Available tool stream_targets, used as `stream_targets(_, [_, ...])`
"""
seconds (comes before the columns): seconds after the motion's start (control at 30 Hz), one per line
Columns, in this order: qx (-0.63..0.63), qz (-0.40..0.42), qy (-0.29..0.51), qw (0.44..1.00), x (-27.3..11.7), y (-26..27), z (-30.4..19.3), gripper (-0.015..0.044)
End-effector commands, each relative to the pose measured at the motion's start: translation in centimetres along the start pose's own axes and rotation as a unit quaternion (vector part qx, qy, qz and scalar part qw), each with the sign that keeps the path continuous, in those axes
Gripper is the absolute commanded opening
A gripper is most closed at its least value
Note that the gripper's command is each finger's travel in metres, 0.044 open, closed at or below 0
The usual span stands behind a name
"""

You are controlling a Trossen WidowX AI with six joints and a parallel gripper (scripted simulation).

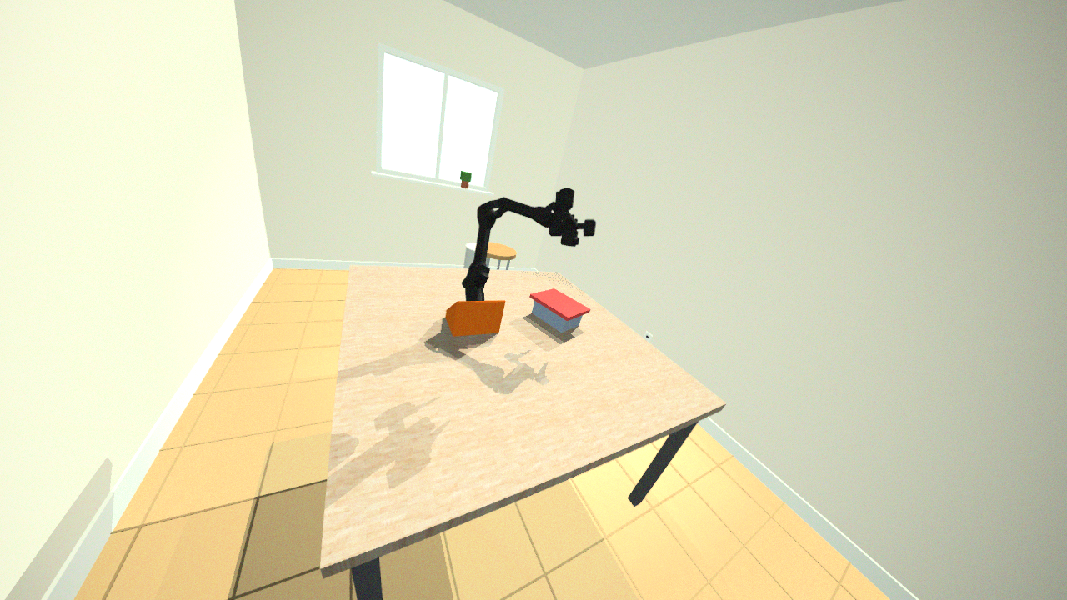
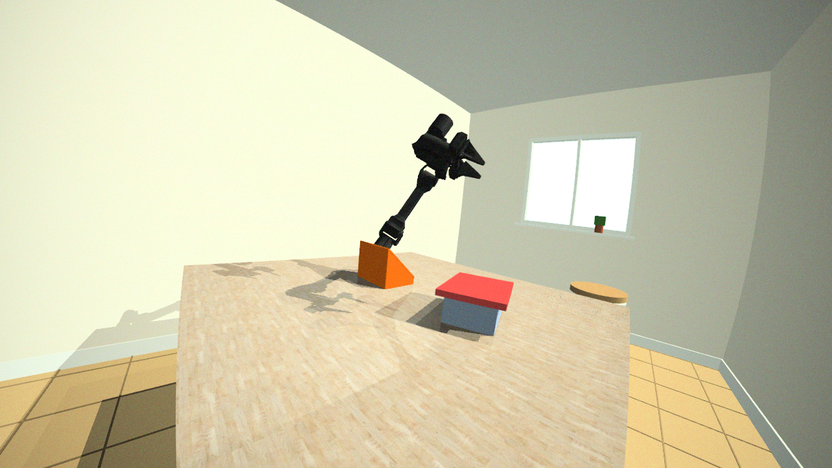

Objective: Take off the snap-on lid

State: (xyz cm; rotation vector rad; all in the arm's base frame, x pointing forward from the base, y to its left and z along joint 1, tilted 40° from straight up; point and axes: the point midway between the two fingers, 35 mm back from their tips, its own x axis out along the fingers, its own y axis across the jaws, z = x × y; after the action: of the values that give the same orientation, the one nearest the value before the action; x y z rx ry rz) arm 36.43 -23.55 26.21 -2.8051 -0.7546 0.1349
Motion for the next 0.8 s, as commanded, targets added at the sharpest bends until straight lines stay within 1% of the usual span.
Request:
stream_targets(0.0, [0.010, 0.000, 0.000, 1.000, 0.0, 0.0, 0.1, 0.0374])
stream_targets(0.03, [0.040, 0.001, -0.001, 0.999, 0.1, 0.0, 0.3, 0.0348])
stream_targets(0.1, [0.149, 0.004, -0.003, 0.989, 0.2, -0.2, 1.2, 0.0295])
stream_targets(0.17, [0.266, 0.009, -0.006, 0.964, 0.4, -0.4, 2.2, 0.0243])
stream_targets(0.23, [0.380, 0.014, -0.008, 0.925, 0.6, -0.6, 3.2, 0.0235])
stream_targets(0.3, [0.487, 0.019, -0.009, 0.873, 0.7, -0.8, 4.3, 0.0235])
stream_targets(0.37, [0.521, 0.021, -0.009, 0.853, 0.7, -0.9, 4.6, 0.0235])
stream_targets(0.4, [0.562, 0.023, -0.009, 0.827, 0.8, -1.0, 5.0, 0.0235])
stream_targets(0.5, [0.698, 0.033, -0.008, 0.715, 1.0, -1.4, 6.6, 0.0235])
stream_targets(0.63, [0.846, 0.046, -0.004, 0.532, 1.2, -2.1, 8.6, 0.0235])
stream_targets(0.67, [0.851, 0.046, -0.004, 0.524, 1.2, -2.2, 8.7, 0.0235])
stream_targets(0.7, [0.865, 0.048, -0.003, 0.499, 1.2, -2.3, 9.0, 0.0235])
stream_targets(0.77, [0.912, 0.054, 0.001, 0.406, 1.3, -2.6, 9.9, 0.0235])
